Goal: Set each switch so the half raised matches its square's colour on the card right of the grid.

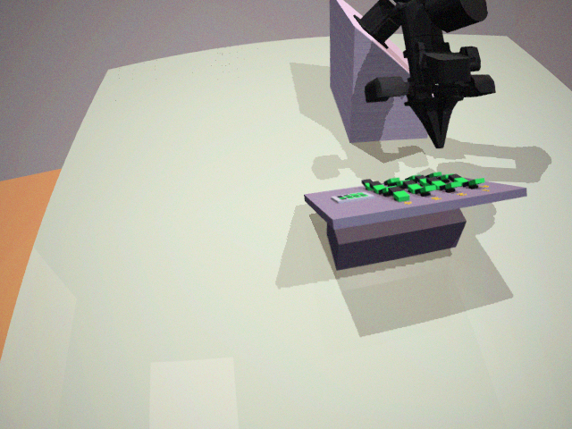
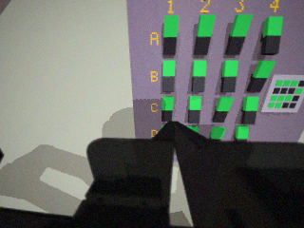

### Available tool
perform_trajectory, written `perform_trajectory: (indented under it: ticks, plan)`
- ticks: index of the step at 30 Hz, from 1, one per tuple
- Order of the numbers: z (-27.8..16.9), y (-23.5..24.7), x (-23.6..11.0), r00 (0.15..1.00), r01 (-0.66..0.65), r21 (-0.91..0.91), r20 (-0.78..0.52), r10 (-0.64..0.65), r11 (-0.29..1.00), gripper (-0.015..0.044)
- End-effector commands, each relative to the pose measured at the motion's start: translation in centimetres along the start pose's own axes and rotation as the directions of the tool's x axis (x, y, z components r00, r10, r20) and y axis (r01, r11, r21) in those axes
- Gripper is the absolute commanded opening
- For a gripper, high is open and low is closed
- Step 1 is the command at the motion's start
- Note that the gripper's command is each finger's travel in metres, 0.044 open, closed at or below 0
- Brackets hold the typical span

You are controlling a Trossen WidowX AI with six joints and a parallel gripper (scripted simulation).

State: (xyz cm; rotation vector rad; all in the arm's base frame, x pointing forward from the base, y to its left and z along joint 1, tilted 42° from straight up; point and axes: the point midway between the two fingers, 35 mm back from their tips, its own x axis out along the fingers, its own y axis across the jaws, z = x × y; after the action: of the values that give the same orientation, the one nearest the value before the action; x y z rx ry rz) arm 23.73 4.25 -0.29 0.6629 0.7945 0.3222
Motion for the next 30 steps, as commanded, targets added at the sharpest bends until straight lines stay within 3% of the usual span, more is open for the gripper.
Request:
perform_trajectory:
  ticks: [1,16,24,30]
  plan:
    - [-0.5,0.1,-1.8,1.000,-0.006,0.004,-0.006,0.006,1.000,0.0000]
    - [-0.6,-3.3,-2.4,1.000,-0.007,0.004,-0.005,0.007,1.000,0.0000]
    - [-0.8,-3.3,0.8,1.000,-0.007,0.005,0.018,0.007,1.000,0.0000]
    - [-0.9,-3.2,1.2,1.000,-0.009,0.006,0.021,0.009,1.000,0.0000]
